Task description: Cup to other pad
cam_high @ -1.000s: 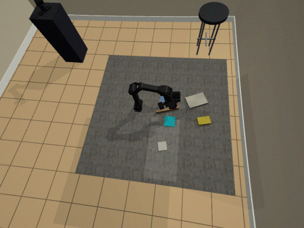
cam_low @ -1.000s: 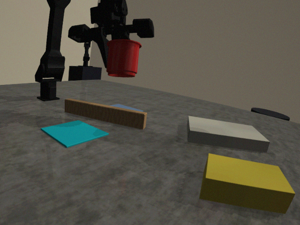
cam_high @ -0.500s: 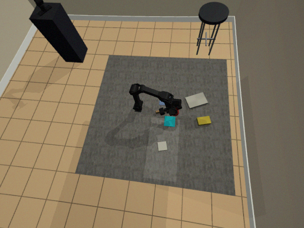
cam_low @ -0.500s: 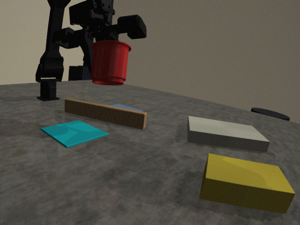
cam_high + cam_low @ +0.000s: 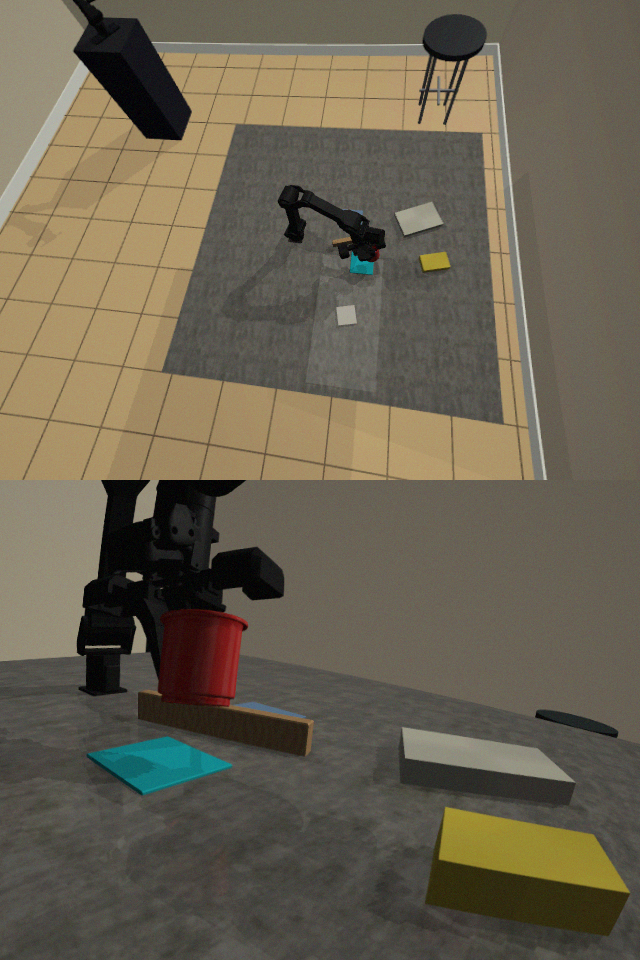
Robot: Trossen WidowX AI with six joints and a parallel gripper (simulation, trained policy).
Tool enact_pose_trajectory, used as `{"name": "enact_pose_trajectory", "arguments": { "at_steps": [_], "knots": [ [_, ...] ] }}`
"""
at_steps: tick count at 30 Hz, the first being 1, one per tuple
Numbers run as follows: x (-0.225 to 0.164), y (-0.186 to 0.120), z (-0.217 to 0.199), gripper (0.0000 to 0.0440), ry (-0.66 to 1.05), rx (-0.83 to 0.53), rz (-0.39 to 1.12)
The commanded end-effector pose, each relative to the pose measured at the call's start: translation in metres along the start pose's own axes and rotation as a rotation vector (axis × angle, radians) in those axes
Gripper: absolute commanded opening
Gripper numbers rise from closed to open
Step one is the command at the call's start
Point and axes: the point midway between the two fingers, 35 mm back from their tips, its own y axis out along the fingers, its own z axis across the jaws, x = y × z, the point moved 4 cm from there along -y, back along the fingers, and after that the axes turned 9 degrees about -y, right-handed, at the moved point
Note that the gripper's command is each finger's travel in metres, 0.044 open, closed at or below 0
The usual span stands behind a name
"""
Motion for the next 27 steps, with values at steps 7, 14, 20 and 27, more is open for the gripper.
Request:
{"name": "enact_pose_trajectory", "arguments": {
  "at_steps": [7,14,20,27],
  "knots": [
    [-0.007,0.028,-0.018,0.0003,0.020,-0.031,0.013],
    [-0.014,0.042,-0.032,0.0017,0.038,-0.063,0.032],
    [-0.011,0.046,-0.037,0.0099,0.057,-0.052,0.018],
    [-0.001,0.035,-0.036,0.0162,0.080,0.012,-0.019]
  ]
}}
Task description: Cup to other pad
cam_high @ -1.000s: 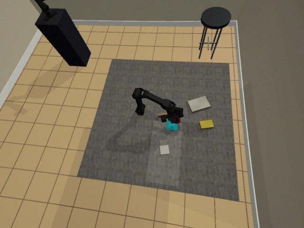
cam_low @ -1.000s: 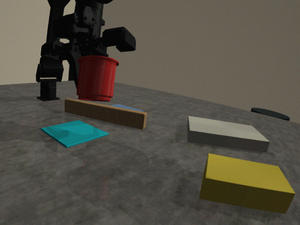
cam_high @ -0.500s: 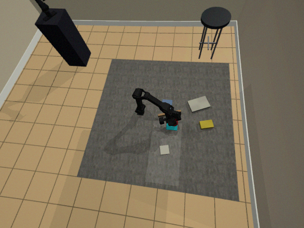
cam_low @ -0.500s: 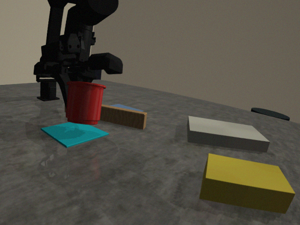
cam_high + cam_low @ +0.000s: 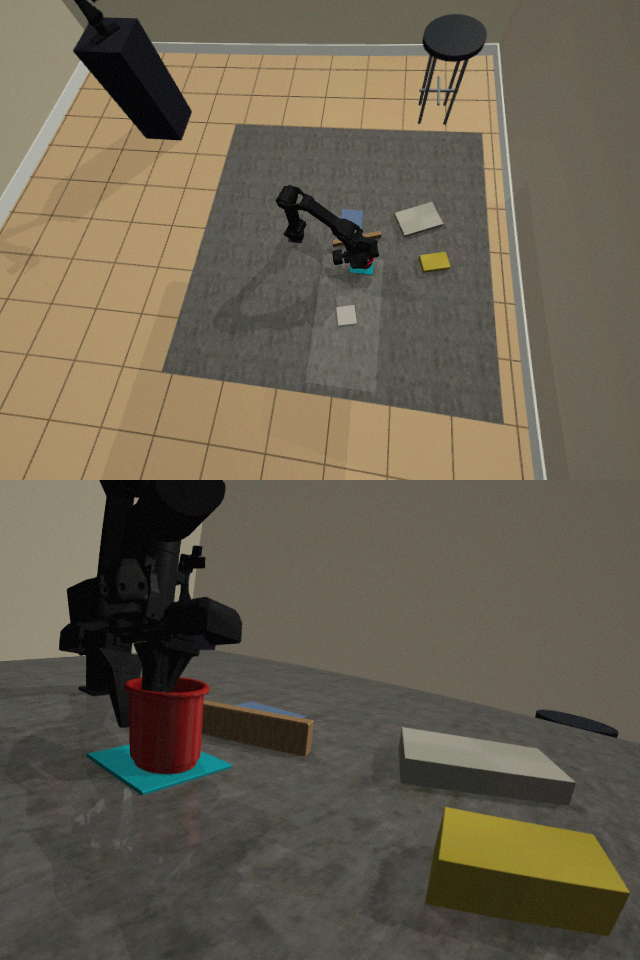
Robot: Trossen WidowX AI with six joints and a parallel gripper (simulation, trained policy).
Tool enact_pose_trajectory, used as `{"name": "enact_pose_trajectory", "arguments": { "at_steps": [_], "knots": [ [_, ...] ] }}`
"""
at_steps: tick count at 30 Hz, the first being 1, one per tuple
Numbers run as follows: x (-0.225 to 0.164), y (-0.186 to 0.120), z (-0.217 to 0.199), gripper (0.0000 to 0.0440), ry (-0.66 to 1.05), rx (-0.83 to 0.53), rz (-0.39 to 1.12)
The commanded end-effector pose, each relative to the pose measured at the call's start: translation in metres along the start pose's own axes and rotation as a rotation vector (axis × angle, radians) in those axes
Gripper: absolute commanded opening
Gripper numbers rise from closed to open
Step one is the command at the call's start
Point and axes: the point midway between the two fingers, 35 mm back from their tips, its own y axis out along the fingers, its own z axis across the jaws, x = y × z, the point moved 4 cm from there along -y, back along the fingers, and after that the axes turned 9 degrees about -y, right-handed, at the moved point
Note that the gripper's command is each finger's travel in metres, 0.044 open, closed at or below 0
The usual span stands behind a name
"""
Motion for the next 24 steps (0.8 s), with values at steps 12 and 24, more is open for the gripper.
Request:
{"name": "enact_pose_trajectory", "arguments": {
  "at_steps": [12,24],
  "knots": [
    [0.004,-0.026,-0.011,0.0226,0.013,0.086,-0.023],
    [0.015,-0.063,-0.015,0.0302,0.029,0.157,-0.081]
  ]
}}
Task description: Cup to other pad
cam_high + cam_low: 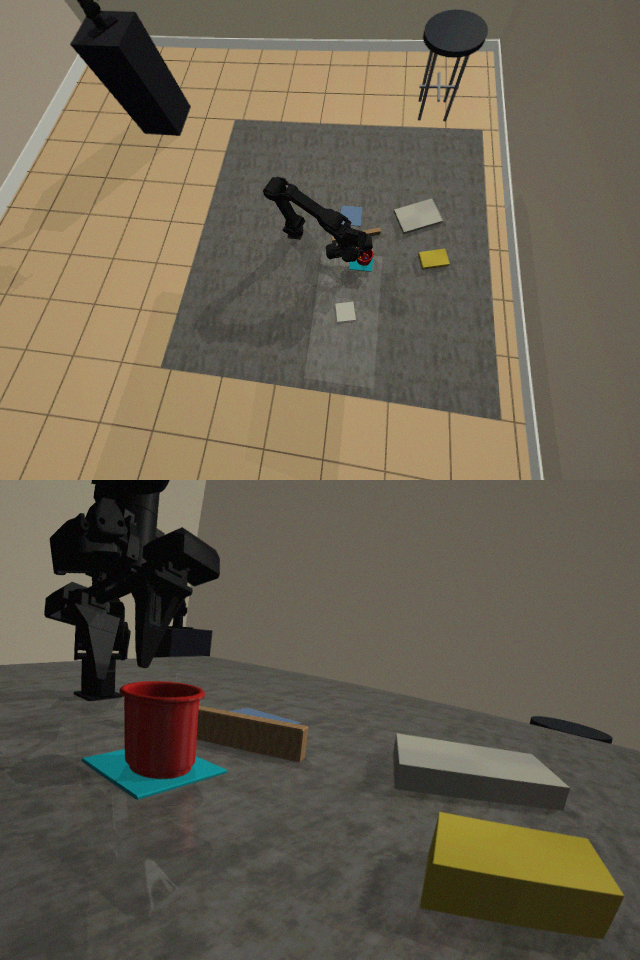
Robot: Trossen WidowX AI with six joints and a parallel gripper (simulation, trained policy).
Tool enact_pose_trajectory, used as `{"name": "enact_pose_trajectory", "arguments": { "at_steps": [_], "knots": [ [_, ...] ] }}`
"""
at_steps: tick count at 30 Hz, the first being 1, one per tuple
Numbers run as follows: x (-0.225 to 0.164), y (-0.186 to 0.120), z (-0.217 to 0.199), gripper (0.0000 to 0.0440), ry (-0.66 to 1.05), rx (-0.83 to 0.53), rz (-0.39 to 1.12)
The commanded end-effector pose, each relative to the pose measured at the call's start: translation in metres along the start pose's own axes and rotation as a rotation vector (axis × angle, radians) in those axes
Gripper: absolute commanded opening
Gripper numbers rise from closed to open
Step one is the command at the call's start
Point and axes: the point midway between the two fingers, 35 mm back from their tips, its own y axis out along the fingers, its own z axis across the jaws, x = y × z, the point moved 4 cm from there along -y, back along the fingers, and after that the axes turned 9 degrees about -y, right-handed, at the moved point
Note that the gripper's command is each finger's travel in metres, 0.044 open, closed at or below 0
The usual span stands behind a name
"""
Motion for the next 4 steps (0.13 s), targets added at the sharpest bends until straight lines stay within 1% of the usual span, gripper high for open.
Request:
{"name": "enact_pose_trajectory", "arguments": {
  "at_steps": [1,2,4],
  "knots": [
    [0.008,-0.017,0.003,0.0313,0.001,0.034,-0.031],
    [0.010,-0.020,0.003,0.0325,0.002,0.041,-0.039],
    [0.013,-0.027,0.003,0.0364,0.004,0.050,-0.050]
  ]
}}
